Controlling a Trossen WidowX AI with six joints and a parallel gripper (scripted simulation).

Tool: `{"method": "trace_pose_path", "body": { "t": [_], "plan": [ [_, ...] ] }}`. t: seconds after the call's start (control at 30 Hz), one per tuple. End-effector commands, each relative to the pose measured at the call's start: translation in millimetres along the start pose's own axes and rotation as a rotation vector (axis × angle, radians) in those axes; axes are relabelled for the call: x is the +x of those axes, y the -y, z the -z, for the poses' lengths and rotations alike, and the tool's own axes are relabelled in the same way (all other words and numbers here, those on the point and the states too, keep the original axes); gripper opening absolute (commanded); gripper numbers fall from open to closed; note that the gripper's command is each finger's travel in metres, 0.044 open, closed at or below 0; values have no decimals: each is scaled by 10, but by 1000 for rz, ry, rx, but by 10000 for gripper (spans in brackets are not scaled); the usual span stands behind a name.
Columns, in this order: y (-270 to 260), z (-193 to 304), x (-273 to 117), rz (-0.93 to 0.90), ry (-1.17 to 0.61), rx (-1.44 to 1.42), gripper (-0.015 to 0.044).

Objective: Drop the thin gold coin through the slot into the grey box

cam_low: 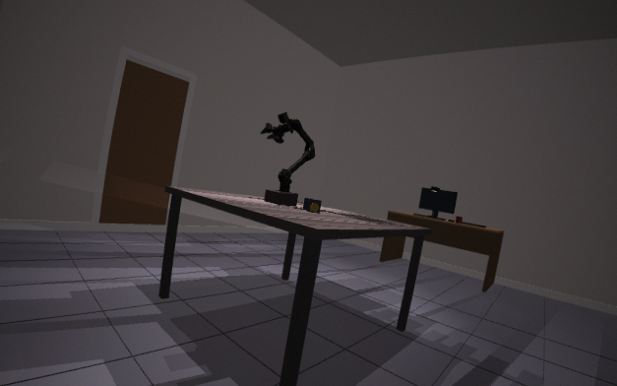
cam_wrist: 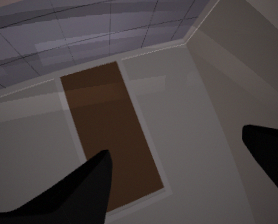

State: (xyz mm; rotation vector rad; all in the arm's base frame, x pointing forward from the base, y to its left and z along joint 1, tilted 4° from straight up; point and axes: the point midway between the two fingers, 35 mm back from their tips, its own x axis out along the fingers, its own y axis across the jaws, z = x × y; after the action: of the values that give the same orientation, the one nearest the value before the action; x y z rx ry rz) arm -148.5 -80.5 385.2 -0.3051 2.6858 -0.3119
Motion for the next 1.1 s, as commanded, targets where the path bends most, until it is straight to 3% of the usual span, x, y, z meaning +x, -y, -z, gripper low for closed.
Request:
{"method": "trace_pose_path", "body": {
  "t": [0.0, 0.27, 0.67, 1.07],
  "plan": [
    [23, -10, 6, 6, 6, 0, 374],
    [1011, -623, 27, 246, 270, -18, 164],
    [2008, -2103, -817, 439, 729, -136, 161],
    [1728, -3552, -2139, 410, 1073, -349, 161]
  ]
}}
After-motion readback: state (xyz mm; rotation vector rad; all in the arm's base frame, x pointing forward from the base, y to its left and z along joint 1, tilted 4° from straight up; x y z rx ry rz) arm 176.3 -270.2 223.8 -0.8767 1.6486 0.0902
